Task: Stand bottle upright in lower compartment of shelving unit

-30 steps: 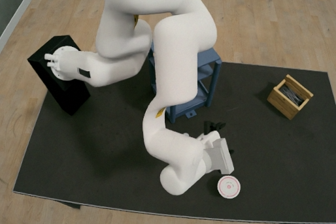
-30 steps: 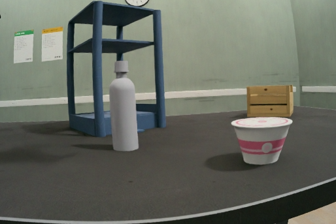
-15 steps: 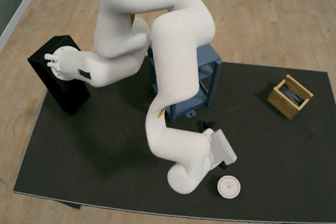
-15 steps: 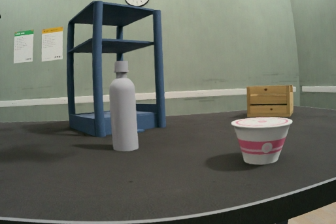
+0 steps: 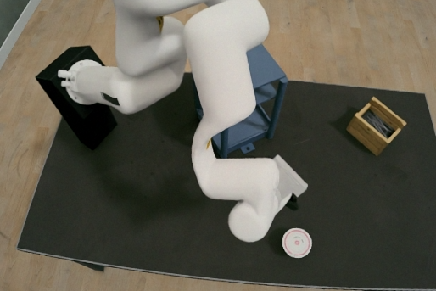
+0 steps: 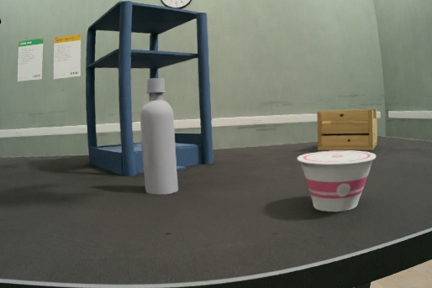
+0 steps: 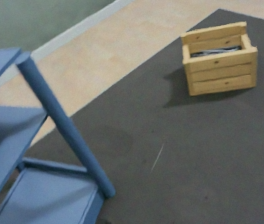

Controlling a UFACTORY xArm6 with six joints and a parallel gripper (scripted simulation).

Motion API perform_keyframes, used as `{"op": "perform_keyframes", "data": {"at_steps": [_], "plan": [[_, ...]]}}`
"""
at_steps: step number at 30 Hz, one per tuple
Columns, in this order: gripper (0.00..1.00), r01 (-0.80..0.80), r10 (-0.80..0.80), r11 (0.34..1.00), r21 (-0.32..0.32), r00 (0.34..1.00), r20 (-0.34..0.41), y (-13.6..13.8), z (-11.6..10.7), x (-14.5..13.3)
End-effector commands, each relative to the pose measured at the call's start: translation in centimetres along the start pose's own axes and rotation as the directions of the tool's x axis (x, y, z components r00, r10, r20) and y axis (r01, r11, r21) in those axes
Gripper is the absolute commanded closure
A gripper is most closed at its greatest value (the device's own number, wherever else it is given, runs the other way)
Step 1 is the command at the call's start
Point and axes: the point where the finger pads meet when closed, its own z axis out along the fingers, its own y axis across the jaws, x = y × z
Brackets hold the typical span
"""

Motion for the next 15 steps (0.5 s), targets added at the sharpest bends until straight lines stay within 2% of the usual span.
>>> {"op": "perform_keyframes", "data": {"at_steps": [1,15], "plan": [[0.00,0.096,-0.097,0.995,0.019,0.993,0.071,-0.7,0.4,-0.4],[0.00,0.278,-0.289,0.957,0.080,0.939,0.187,-2.0,1.3,-1.3]]}}
